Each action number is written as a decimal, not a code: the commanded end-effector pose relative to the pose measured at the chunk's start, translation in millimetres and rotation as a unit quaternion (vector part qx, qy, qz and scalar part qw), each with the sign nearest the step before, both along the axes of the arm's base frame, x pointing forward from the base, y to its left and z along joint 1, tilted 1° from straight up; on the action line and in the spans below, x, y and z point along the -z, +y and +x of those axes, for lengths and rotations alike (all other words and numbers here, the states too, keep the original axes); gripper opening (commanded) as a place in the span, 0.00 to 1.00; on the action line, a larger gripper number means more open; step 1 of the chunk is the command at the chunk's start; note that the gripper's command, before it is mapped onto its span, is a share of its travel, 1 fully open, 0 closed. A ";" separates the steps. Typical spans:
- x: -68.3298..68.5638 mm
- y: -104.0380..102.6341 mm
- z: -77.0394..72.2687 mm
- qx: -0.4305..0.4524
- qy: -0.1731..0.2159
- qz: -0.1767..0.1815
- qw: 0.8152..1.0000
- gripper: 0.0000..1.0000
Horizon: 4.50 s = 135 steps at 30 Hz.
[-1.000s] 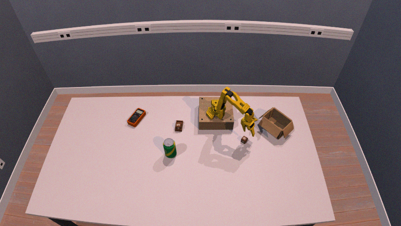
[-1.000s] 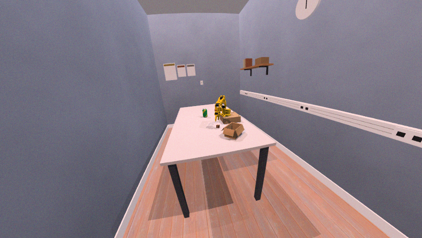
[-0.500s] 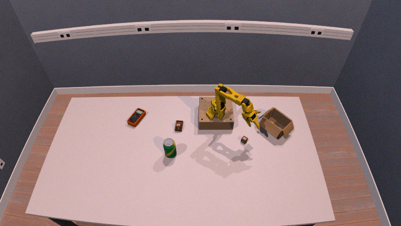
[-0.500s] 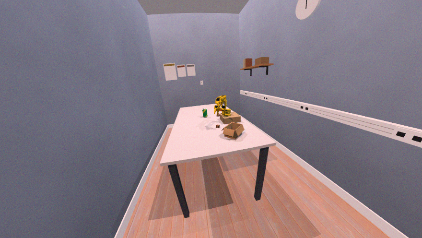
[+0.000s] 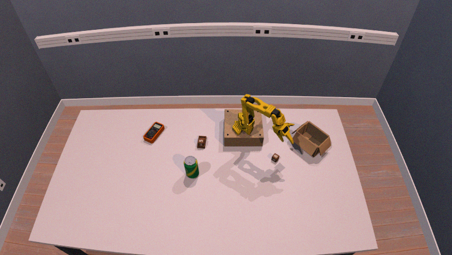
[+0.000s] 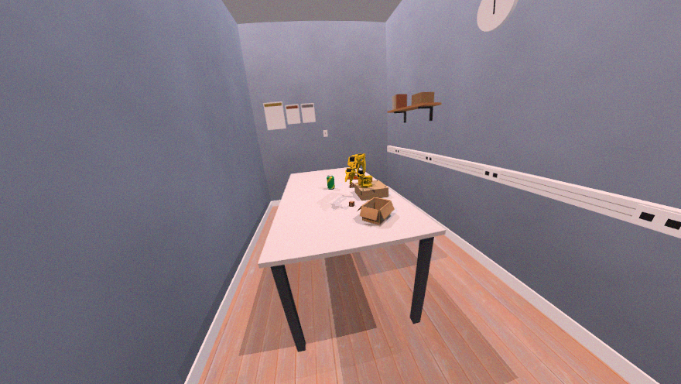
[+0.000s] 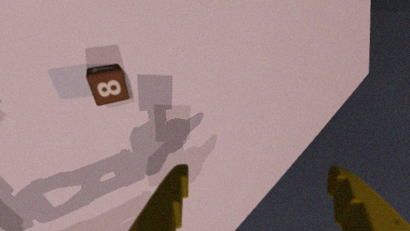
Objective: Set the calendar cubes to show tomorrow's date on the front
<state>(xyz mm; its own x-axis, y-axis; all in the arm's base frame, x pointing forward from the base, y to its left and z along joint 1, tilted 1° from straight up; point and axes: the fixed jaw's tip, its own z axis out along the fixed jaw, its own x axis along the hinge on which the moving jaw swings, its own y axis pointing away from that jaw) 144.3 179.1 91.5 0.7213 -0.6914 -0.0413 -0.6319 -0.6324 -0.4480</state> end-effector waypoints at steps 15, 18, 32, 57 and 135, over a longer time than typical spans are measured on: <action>-3.9 -29.4 32.6 0.102 -0.003 0.009 0.995 0.35; -3.4 -44.0 44.4 0.145 -0.002 0.010 0.989 0.35; -0.6 -139.2 86.3 0.378 0.001 0.015 0.926 0.35; 6.1 -362.6 7.9 0.813 -0.003 0.032 0.581 0.35; 105.8 -373.2 -110.6 0.917 0.232 0.082 0.314 0.35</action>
